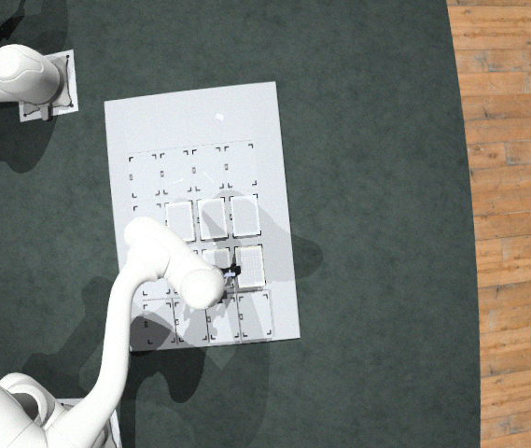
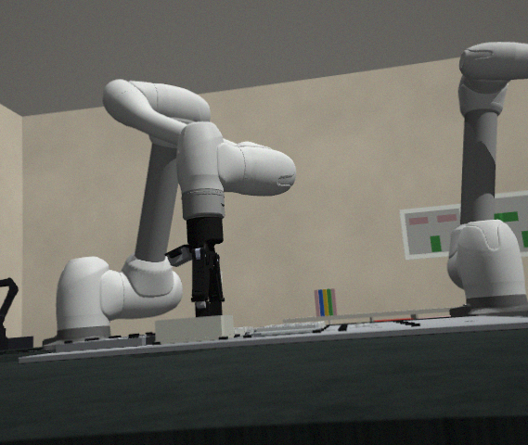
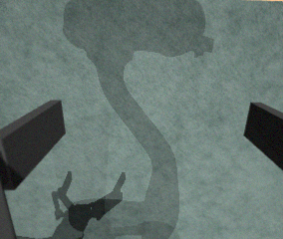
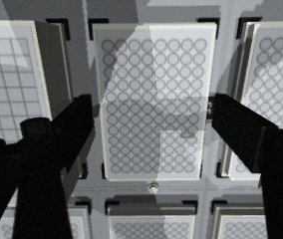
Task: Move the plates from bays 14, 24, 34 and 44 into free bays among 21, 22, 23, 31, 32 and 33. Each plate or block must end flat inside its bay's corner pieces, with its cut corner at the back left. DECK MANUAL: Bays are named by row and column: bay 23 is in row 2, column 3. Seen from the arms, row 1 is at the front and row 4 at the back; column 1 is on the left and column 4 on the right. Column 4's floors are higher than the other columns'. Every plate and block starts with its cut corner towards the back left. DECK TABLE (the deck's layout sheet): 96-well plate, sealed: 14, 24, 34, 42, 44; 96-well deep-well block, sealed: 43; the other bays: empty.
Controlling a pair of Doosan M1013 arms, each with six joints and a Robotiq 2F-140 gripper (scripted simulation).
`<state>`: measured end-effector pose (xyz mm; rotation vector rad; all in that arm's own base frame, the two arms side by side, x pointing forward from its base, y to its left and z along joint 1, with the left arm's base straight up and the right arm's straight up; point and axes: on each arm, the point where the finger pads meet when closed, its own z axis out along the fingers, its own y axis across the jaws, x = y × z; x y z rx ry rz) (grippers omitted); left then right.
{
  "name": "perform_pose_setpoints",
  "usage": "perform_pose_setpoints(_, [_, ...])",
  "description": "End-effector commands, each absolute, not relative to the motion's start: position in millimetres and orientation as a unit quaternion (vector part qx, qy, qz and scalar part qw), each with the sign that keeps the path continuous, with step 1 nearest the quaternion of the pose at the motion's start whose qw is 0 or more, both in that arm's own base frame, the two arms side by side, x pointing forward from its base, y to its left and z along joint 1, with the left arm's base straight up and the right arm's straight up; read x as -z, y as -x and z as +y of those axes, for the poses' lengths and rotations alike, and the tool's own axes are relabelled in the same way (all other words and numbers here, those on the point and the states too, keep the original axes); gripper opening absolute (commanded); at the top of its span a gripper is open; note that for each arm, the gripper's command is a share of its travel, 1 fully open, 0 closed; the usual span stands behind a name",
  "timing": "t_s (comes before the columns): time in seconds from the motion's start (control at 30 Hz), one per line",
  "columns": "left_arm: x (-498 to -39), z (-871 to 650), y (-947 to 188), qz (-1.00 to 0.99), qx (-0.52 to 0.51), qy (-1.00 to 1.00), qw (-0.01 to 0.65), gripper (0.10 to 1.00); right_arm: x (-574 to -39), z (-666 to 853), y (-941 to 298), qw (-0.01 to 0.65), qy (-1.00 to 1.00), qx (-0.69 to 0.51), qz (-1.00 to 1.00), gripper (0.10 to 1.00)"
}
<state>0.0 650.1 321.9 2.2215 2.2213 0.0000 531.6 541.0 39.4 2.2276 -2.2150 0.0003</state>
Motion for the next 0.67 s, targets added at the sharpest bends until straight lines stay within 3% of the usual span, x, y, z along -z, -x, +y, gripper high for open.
perform_pose_setpoints(0.0, [-322.9, 650.3, 0.1, 0.707, 0.000, -0.707, -0.001, 1.000, -40.4, 541.4, -531.9, -0.001, -0.709, 0.000, -0.705, 0.698])
perform_pose_setpoints(0.63, [-322.9, 650.3, 0.1, 0.707, 0.000, -0.707, -0.001, 1.000, -43.0, 541.4, -531.9, -0.001, -0.709, 0.000, -0.705, 0.698])
